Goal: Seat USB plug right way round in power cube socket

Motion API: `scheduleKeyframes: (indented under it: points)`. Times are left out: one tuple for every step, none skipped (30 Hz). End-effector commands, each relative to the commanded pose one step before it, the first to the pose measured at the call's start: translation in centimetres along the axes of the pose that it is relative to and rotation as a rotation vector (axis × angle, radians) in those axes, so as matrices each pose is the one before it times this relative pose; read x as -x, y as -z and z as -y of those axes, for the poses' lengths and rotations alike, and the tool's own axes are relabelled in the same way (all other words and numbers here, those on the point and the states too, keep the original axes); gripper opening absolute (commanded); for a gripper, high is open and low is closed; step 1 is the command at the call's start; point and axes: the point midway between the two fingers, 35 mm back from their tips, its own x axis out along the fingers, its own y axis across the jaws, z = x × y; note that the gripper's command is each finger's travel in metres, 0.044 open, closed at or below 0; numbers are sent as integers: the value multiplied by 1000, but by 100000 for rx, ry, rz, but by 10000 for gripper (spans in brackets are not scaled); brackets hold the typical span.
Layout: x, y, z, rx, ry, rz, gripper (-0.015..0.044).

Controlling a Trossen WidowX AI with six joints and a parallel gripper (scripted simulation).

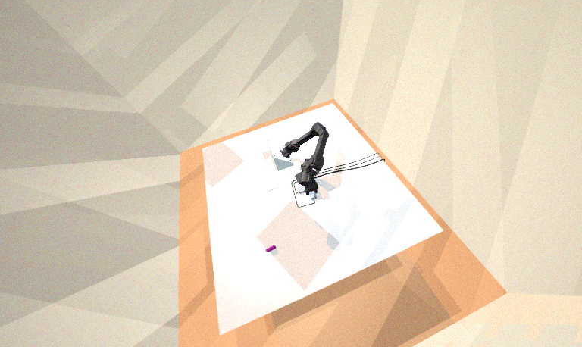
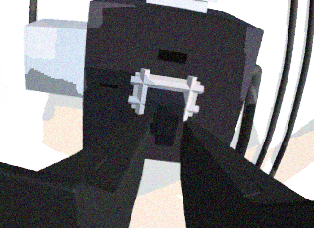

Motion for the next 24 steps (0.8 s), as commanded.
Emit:
scheduleKeyframes:
  points:
    - [110, -21, -15, -62, -325, 26, 95]
    - [0, 0, 0, 0, 0, 0, 95]
    - [0, 0, 0, 0, 0, 0, 95]
    - [0, 0, 0, 0, 0, 0, 95]
    - [0, 0, 0, 0, 0, 0, 95]
    - [0, 0, 0, 0, 0, 0, 95]
    - [0, 0, 0, 0, 0, 0, 95]
    - [0, 0, 0, 0, 0, 0, 95]
    - [0, 0, 0, 0, 0, 0, 95]
    - [0, 0, 0, 0, 0, 0, 95]
    - [0, 0, 0, 0, 0, 0, 95]
    - [0, 0, 0, 0, 0, 0, 95]
    - [0, 0, 0, 0, 0, 0, 95]
    - [0, 0, 0, 0, 0, 0, 95]
    - [0, 0, 0, 0, 0, 0, 95]
    - [0, 0, 0, 0, 0, 0, 95]
    - [-18, 10, 0, 53, 43, 3, 95]
    - [99, 6, 0, -2, 1, 4, 95]
    - [100, 5, 0, -2, 1, 4, 95]
    - [100, 5, 0, -2, 1, 4, 95]
    - [100, 5, 0, -2, 1, 4, 95]
    - [100, 5, 0, -2, 1, 4, 95]
    - [100, 5, 0, -2, 1, 4, 95]
    - [100, 5, 0, -2, 1, 4, 95]
